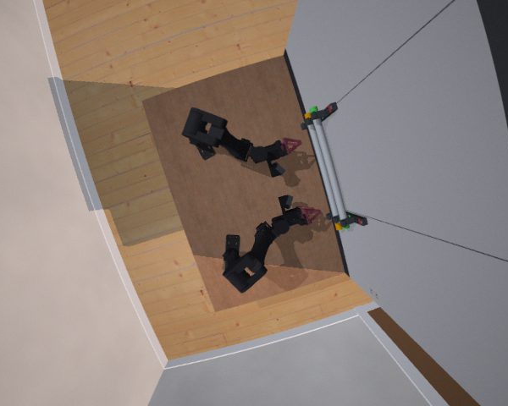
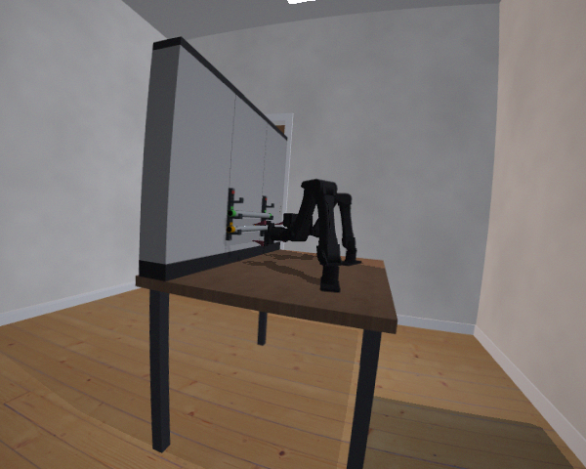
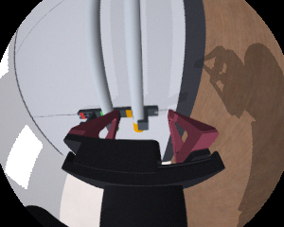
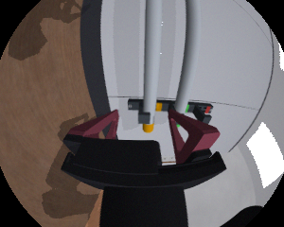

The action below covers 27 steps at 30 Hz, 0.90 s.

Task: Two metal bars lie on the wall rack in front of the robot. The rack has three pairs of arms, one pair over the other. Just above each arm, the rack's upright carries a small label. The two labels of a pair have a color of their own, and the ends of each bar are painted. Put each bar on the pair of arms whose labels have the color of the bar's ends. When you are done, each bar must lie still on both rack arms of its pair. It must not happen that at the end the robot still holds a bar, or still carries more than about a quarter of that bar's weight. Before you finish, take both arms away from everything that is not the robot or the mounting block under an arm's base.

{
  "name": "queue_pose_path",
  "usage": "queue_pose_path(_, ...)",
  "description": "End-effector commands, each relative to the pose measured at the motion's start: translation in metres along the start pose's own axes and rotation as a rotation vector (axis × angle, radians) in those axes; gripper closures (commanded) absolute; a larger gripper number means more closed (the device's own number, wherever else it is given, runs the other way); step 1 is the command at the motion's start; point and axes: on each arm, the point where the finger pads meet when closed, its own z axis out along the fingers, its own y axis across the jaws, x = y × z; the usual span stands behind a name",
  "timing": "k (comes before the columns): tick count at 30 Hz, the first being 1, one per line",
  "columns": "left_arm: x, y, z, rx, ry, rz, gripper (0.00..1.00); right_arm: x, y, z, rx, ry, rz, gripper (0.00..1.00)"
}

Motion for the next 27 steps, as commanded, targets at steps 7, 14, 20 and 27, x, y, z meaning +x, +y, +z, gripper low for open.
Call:
queue_pose_path(7, -0.0003, 0.0146, -0.0066, -0.037, -0.001, -0.031, 0.18, -0.0013, -0.0144, -0.0059, 0.041, -0.002, 0.023, 0.17)
queue_pose_path(14, -0.0003, 0.0146, -0.0078, -0.037, -0.001, -0.031, 0.15, -0.0013, -0.0144, -0.0071, 0.041, -0.002, 0.023, 0.14)
queue_pose_path(20, -0.0003, 0.0146, -0.0085, -0.037, -0.001, -0.031, 0.13, -0.0013, -0.0144, -0.0078, 0.041, -0.002, 0.023, 0.13)
queue_pose_path(27, -0.0003, 0.0145, -0.0097, -0.037, -0.001, -0.031, 0.1, -0.0013, -0.0143, -0.0089, 0.041, -0.002, 0.023, 0.1)
